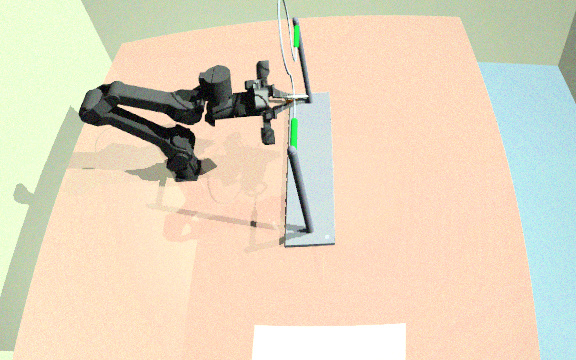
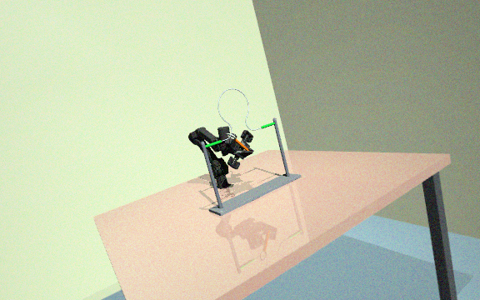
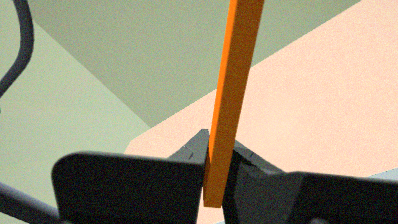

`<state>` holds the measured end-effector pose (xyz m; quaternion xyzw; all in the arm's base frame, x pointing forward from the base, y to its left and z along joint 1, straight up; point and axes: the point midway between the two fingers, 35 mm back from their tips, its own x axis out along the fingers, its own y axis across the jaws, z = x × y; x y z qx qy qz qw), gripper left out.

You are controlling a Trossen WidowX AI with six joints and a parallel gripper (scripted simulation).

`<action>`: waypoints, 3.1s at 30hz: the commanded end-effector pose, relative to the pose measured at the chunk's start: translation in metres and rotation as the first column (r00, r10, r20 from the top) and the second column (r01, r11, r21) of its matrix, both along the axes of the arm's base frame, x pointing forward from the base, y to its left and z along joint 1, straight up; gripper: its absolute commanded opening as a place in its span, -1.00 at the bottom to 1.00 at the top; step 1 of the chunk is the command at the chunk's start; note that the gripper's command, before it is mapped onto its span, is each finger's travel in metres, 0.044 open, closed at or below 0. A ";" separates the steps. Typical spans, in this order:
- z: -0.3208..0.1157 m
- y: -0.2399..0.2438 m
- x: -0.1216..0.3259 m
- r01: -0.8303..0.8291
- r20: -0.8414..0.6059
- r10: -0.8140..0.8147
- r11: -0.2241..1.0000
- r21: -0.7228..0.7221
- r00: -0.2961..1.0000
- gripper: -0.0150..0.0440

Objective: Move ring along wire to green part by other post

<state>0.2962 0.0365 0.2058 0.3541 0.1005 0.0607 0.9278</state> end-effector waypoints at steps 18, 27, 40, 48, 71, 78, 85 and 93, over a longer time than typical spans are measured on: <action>0.079 0.032 -0.041 -0.201 -0.116 0.298 0.836 0.510 0.947 -1.00; 0.111 0.038 -0.042 -0.196 -0.062 0.321 0.708 0.678 0.945 -1.00; 0.158 0.035 -0.043 -0.185 0.025 0.332 0.462 0.867 0.943 -1.00; 0.184 0.026 -0.043 -0.177 0.073 0.327 0.301 0.937 0.942 -1.00; 0.224 -0.001 -0.042 -0.162 0.129 0.314 0.084 0.983 0.941 -1.00; 0.226 -0.003 -0.042 -0.162 0.121 0.317 0.106 0.981 0.941 -1.00; 0.225 -0.003 -0.042 -0.163 0.093 0.329 0.192 0.968 0.940 -1.00; 0.223 -0.001 -0.042 -0.164 0.061 0.337 0.286 0.944 0.939 -1.00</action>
